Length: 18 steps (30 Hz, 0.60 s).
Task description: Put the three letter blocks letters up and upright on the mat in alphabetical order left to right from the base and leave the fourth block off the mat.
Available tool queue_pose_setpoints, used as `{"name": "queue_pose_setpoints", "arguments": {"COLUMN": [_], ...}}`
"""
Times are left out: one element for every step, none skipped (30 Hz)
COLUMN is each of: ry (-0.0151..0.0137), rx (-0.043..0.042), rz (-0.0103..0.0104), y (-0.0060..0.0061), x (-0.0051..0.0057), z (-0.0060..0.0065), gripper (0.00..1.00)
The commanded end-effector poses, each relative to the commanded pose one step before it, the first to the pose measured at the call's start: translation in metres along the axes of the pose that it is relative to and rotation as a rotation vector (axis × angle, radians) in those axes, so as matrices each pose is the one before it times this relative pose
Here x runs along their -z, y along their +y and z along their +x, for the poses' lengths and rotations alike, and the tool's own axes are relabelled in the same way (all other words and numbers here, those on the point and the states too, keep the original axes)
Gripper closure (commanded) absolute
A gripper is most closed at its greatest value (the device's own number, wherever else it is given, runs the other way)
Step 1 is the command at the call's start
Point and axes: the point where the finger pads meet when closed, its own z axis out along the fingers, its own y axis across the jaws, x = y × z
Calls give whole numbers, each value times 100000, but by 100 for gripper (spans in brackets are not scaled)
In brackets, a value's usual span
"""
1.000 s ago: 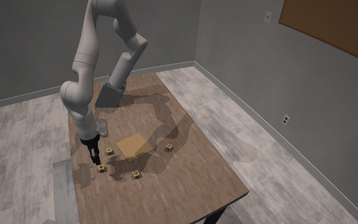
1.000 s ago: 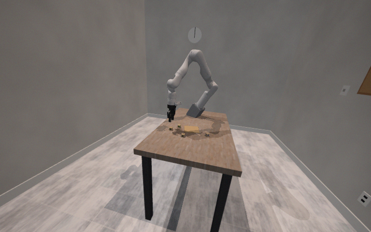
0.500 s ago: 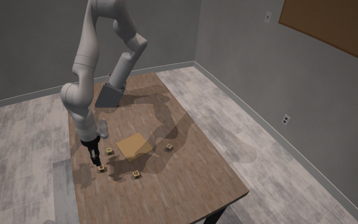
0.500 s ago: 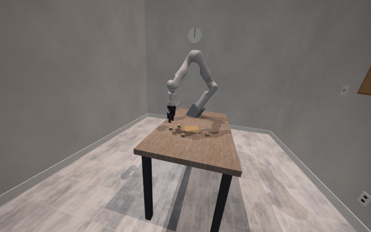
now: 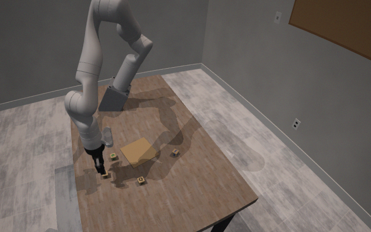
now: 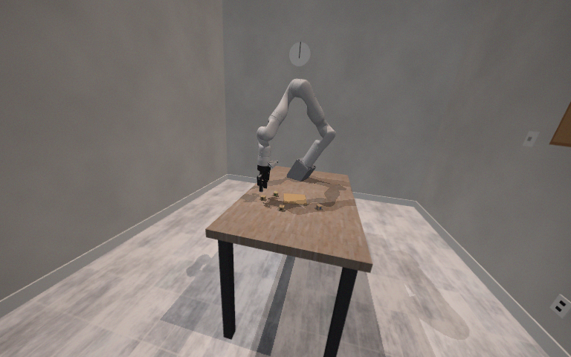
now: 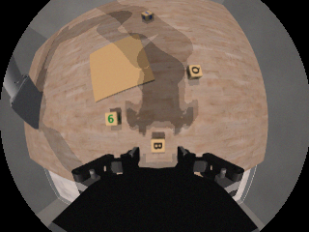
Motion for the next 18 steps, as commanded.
{"name": "queue_pose_setpoints", "arguments": {"ry": [248,0,0,0,0,0,0,0,0,0,0,0,0,0,0,0,0,0], "rx": [-9,0,0,0,0,0,0,0,0,0,0,0,0,0,0,0,0,0], "rz": [281,0,0,0,0,0,0,0,0,0,0,0,0,0,0,0,0,0], "y": [-88,-1,-1,-1,-1,-1,-1,-1,-1,-1,0,0,-1,-1,-1,-1,0,0], "x": [-537,-158,-156,-154,-149,-145,-141,-135,-128,-122,0,0,-115,-107,-99,-91,-83,-74], "z": [68,-1,-1,-1,-1,-1,-1,-1,-1,-1,0,0,-1,-1,0,0,-1,0], "gripper": [38,38,38,38,38,38,38,38,38,38,38,38,38,38,38,38,38,38]}}
